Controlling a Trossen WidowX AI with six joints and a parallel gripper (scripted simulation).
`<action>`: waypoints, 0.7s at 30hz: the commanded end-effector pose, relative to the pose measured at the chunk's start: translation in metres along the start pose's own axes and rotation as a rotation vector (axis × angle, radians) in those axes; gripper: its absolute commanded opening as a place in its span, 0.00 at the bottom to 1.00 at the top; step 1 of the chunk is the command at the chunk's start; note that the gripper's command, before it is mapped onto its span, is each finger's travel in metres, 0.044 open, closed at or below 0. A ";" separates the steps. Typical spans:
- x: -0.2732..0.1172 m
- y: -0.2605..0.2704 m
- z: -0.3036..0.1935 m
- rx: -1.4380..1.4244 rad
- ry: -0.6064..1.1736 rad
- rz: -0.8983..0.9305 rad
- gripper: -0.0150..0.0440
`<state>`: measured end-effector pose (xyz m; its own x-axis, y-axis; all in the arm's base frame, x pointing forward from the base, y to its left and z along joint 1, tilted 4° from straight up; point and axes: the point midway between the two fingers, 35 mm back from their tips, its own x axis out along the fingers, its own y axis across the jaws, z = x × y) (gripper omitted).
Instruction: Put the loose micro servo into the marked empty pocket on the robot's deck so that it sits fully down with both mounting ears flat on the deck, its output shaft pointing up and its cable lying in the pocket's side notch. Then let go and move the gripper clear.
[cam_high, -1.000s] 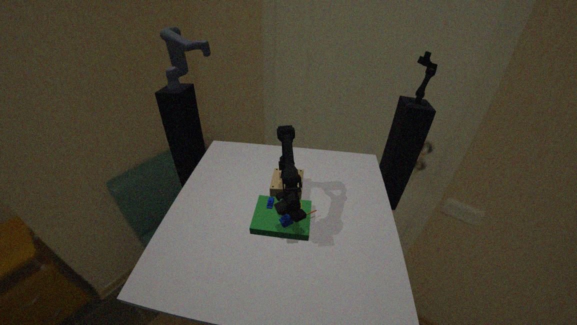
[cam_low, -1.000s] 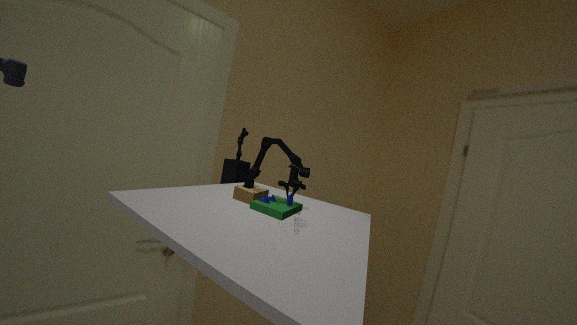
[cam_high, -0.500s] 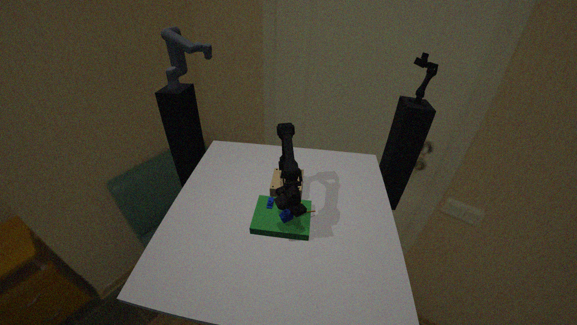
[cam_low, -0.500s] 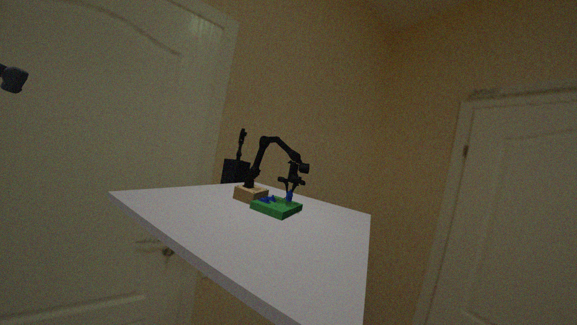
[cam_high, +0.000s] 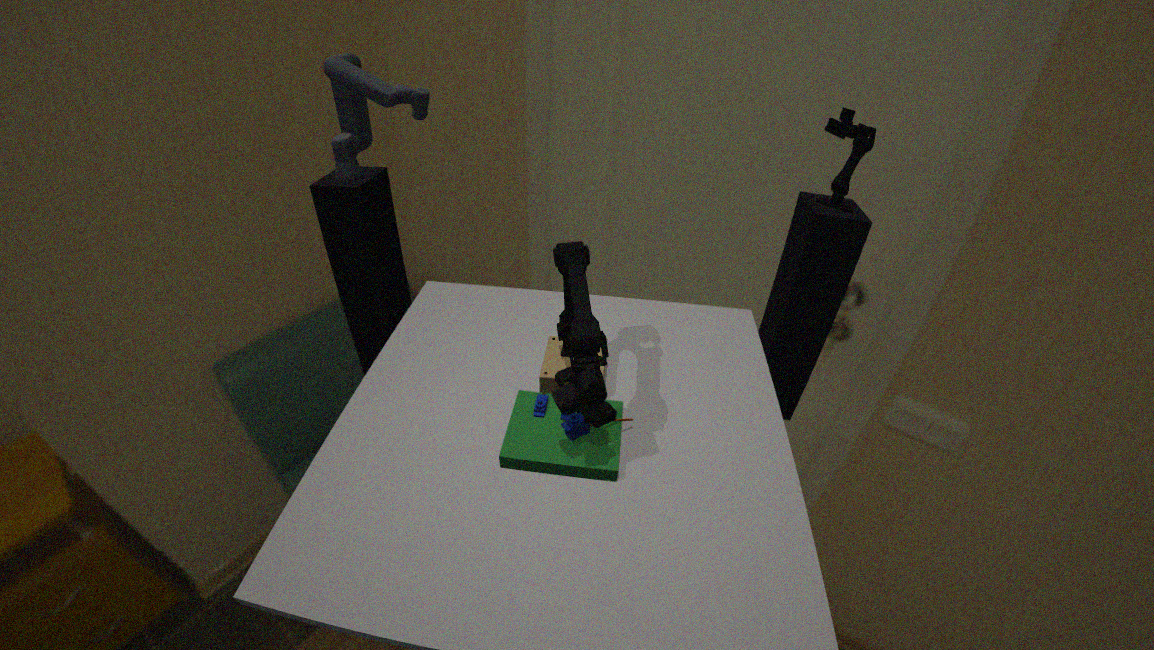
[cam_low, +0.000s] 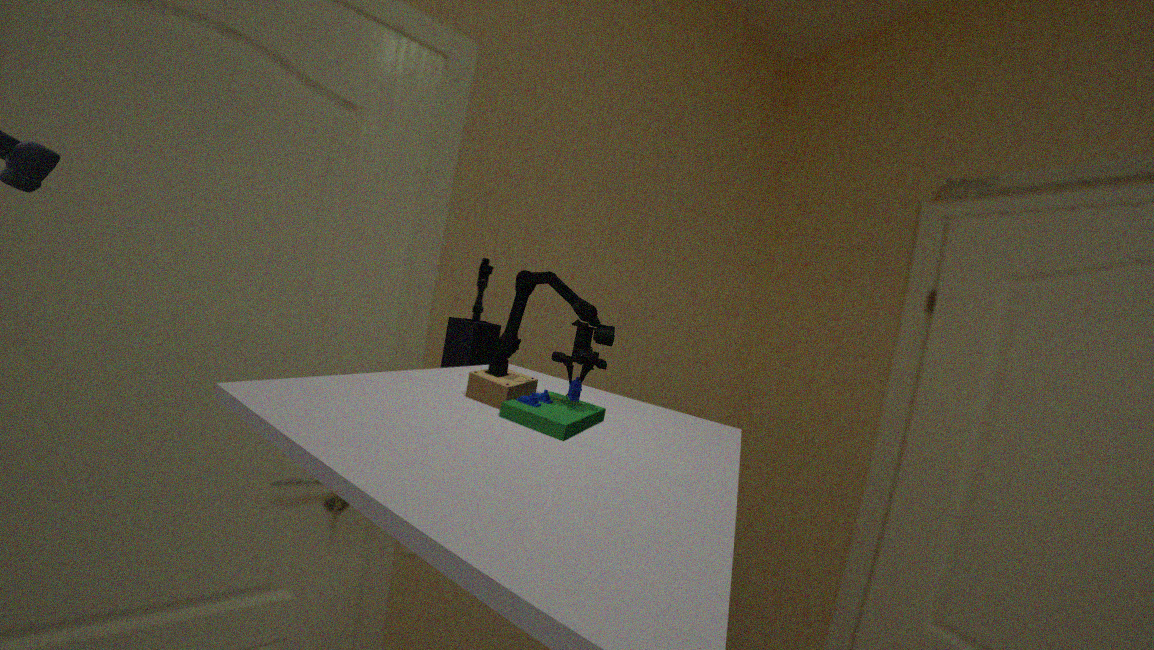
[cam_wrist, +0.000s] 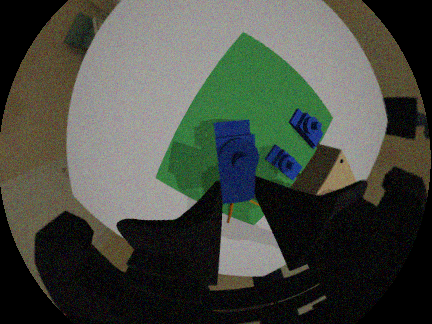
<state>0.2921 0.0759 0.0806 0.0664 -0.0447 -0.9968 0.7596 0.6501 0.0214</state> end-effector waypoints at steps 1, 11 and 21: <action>-0.001 0.012 -0.013 0.001 -0.003 0.004 0.25; -0.001 0.016 -0.019 -0.114 -0.003 0.005 0.25; -0.001 0.016 -0.019 -0.460 -0.004 0.004 0.25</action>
<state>0.2911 0.1015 0.0792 0.0682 -0.0410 -0.9968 0.4854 0.8743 -0.0028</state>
